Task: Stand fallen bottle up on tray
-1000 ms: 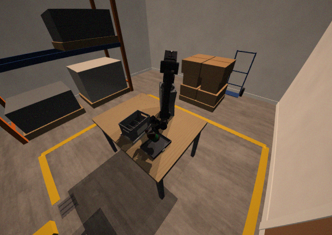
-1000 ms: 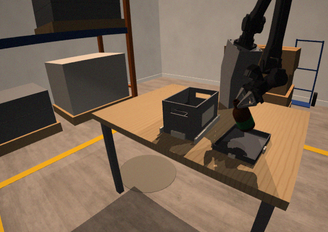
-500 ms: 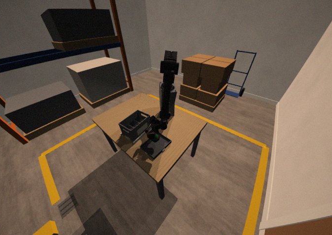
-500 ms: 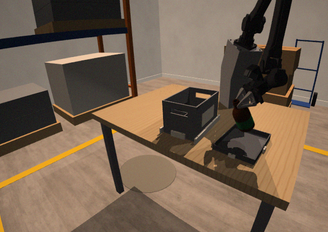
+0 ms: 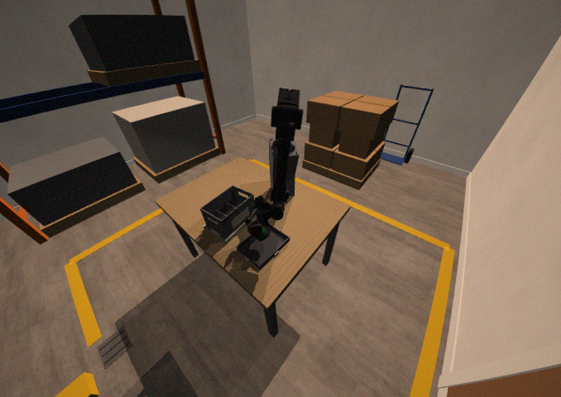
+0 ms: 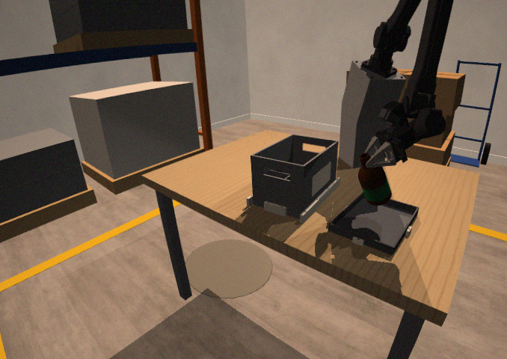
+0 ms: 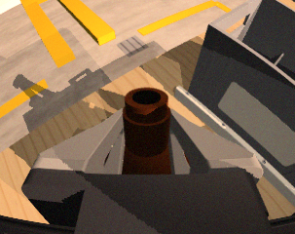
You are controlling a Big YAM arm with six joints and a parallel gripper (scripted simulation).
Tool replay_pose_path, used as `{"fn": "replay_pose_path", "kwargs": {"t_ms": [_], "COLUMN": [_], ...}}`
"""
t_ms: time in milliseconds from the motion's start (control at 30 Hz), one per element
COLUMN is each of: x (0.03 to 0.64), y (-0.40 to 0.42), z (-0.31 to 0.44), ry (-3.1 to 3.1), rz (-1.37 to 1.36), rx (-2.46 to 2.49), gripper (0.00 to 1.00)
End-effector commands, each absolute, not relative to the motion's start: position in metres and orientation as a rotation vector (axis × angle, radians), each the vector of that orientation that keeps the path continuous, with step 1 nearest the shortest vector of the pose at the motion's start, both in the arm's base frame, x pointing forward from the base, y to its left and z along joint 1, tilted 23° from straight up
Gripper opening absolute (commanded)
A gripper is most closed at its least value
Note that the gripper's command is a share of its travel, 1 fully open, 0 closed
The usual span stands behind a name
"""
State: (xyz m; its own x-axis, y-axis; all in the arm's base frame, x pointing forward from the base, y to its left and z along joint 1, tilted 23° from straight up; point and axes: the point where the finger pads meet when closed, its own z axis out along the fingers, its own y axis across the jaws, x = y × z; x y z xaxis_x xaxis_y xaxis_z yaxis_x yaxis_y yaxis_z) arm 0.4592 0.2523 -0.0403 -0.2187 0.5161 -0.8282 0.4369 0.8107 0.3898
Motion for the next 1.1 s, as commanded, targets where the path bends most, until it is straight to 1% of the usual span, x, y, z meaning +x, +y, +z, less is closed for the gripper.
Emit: {"fn": "replay_pose_path", "kwargs": {"t_ms": [0, 1067], "x": [0.4593, 0.4564], "y": [0.2626, 0.2597], "z": [-0.0406, -0.0388], "ry": [1.827, 1.734], "rz": [0.095, 0.057], "rx": [0.7, 0.7], "gripper": [0.0, 0.0]}}
